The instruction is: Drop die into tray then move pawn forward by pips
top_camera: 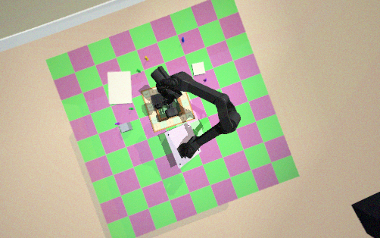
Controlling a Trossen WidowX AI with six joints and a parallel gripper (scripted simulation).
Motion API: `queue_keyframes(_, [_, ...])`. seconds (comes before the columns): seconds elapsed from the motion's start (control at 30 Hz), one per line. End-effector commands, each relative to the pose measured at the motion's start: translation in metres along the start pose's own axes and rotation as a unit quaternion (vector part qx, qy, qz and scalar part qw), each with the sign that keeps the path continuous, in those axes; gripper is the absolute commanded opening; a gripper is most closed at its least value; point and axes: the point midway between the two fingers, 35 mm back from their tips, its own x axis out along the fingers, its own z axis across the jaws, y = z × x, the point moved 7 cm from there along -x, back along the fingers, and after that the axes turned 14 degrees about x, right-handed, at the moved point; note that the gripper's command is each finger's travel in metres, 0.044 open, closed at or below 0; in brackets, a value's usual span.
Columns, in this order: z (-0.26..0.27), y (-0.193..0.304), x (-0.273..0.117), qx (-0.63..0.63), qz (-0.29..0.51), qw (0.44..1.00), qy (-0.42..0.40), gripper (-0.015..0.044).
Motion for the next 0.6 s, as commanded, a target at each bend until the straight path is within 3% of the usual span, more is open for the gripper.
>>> queue_keyframes(0.0, [0.006, -0.027, 0.017, -0.006, 0.156, 0.985, 0.073, 0.0440])
queue_keyframes(0.13, [0.007, -0.032, 0.020, -0.009, 0.184, 0.978, 0.095, 0.0440])
queue_keyframes(0.2, [0.011, -0.030, 0.023, -0.018, 0.160, 0.985, 0.063, 0.0440])
queue_keyframes(0.27, [0.004, -0.031, 0.023, 0.019, 0.158, 0.985, 0.071, 0.0387])
queue_keyframes(0.37, [-0.025, -0.033, 0.021, 0.181, 0.145, 0.967, 0.105, 0.0309])
queue_keyframes(0.5, [-0.066, -0.031, 0.021, 0.401, 0.119, 0.896, 0.150, 0.0204])
queue_keyframes(0.57, [-0.086, -0.029, 0.021, 0.504, 0.103, 0.841, 0.171, 0.0200])
